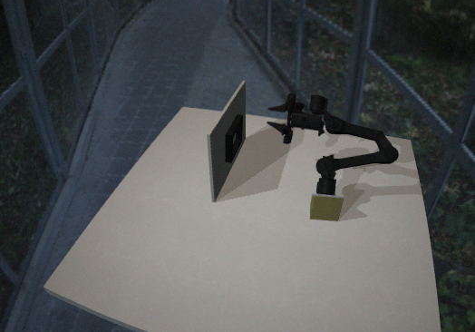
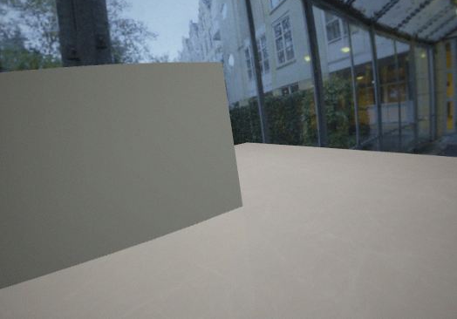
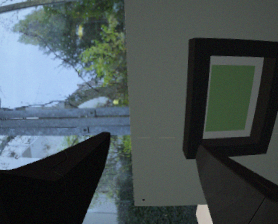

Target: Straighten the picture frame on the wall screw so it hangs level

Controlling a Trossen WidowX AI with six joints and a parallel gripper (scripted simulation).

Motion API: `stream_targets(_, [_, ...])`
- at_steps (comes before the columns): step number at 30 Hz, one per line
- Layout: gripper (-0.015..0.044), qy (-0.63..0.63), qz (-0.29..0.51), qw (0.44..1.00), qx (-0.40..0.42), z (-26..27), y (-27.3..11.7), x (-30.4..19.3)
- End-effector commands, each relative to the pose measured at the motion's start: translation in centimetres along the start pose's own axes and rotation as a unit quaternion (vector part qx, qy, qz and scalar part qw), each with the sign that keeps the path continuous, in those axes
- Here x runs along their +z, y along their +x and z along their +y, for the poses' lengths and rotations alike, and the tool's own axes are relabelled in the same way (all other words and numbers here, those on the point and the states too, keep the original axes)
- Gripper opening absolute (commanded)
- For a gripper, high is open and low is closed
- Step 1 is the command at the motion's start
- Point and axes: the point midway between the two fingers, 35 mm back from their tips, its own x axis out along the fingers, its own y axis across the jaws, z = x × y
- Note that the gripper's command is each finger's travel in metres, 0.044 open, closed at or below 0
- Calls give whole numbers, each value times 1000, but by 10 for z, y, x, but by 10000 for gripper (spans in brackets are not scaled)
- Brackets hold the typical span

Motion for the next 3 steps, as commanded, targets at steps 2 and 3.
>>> stream_targets(2, [260, -2, -2, 1000, -1, 0, 0, 1])
stream_targets(3, [260, -2, -2, 1000, -1, 0, 0, 1])
